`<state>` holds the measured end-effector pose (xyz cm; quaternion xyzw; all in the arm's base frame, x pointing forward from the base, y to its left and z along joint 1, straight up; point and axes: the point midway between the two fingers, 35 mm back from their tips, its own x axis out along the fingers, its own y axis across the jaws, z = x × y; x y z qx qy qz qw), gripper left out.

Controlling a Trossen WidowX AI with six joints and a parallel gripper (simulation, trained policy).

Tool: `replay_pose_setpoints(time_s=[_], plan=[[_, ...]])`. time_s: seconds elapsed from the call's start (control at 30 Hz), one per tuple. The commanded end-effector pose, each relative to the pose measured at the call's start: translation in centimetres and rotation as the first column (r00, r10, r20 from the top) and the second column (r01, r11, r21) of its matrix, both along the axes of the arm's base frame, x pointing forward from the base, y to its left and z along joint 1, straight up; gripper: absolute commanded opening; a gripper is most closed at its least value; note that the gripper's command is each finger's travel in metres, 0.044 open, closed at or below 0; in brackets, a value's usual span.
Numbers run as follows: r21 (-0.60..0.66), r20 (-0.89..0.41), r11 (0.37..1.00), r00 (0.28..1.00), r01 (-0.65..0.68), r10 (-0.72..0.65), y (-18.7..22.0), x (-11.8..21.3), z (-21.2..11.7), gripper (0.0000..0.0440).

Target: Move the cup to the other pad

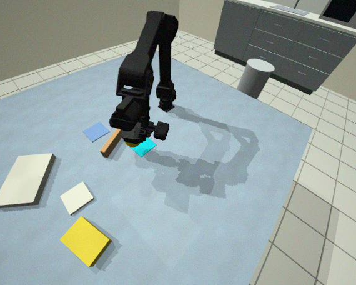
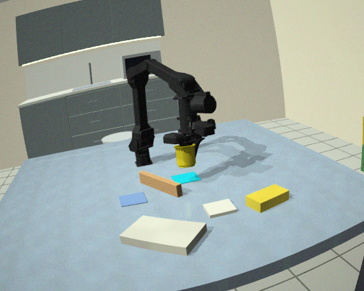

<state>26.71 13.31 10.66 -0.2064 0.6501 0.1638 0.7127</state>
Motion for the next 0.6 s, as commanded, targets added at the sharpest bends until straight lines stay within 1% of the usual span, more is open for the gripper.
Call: replay_pose_setpoints(time_s=[0.0,0.33,0.47,0.57], plan=[[-0.003,0.004,1.000,1.000,0.020,-0.020,0.0,-0.5,-1.0,0.0000],[-0.005,-0.001,0.998,0.998,0.057,-0.057,-0.2,-1.9,-3.4,0.0006],[-0.011,-0.006,0.997,0.997,0.071,-0.071,-0.3,-2.6,-4.2,0.0018],[-0.009,0.000,0.997,0.997,0.080,-0.080,-0.4,-2.6,-4.6,0.0035]])
